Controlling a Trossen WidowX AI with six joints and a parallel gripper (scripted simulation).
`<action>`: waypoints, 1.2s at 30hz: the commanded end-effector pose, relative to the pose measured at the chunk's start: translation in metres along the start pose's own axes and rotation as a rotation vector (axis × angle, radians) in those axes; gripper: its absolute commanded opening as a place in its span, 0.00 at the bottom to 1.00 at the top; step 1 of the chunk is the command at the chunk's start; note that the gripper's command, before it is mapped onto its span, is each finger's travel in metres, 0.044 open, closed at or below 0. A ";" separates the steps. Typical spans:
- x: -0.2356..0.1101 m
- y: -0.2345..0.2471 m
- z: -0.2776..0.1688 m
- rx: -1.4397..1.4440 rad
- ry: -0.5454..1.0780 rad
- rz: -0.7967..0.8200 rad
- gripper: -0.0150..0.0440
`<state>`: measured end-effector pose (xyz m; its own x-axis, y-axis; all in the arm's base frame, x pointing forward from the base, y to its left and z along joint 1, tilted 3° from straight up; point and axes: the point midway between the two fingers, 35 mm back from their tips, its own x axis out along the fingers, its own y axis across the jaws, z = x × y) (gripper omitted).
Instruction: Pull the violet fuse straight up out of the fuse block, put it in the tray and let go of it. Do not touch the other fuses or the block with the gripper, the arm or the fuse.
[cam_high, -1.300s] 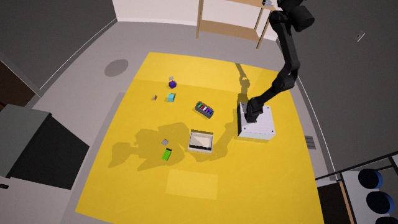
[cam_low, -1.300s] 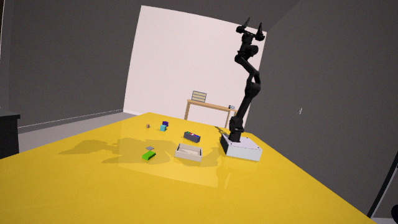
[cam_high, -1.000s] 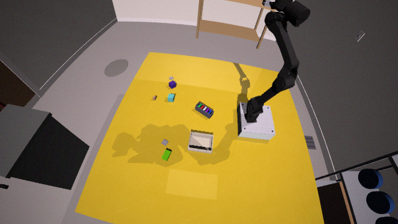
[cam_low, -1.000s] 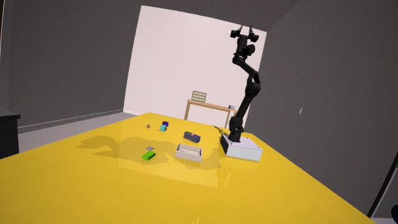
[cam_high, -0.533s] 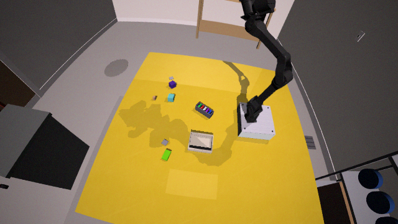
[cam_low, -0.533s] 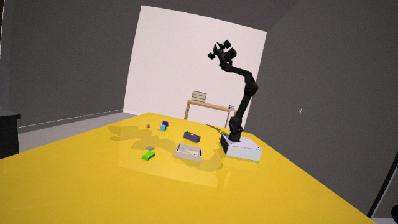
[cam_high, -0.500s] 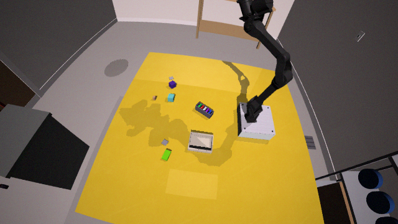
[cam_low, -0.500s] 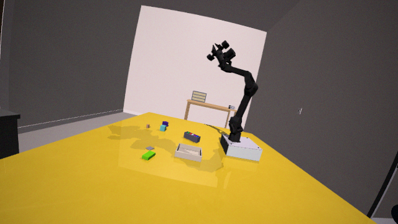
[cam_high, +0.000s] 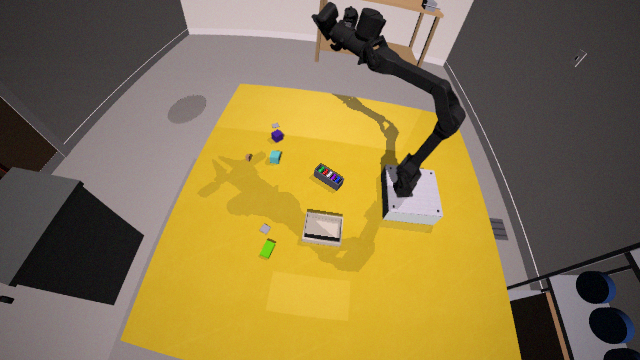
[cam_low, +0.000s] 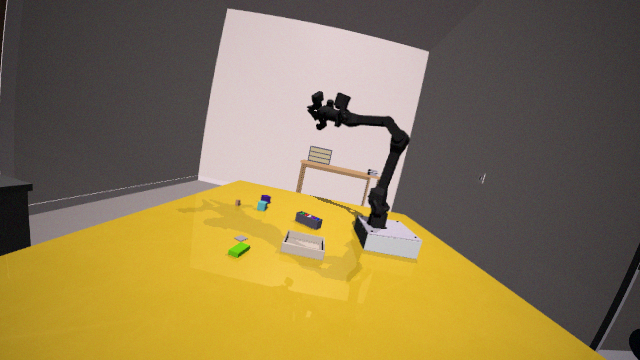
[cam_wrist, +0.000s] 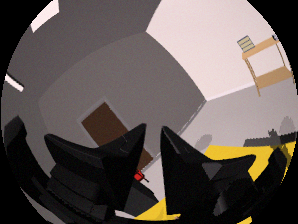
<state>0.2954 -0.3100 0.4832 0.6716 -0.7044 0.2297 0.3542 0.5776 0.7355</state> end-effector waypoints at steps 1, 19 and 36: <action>-0.001 -0.034 -0.071 -0.267 0.223 -0.095 0.37; -0.126 -0.145 -0.286 -1.238 1.221 0.089 0.37; -0.276 -0.205 -0.335 -1.681 1.942 0.857 0.37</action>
<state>0.2703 -0.1088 0.0643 0.1401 -0.0490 -0.9889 -0.6477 0.7509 -0.1290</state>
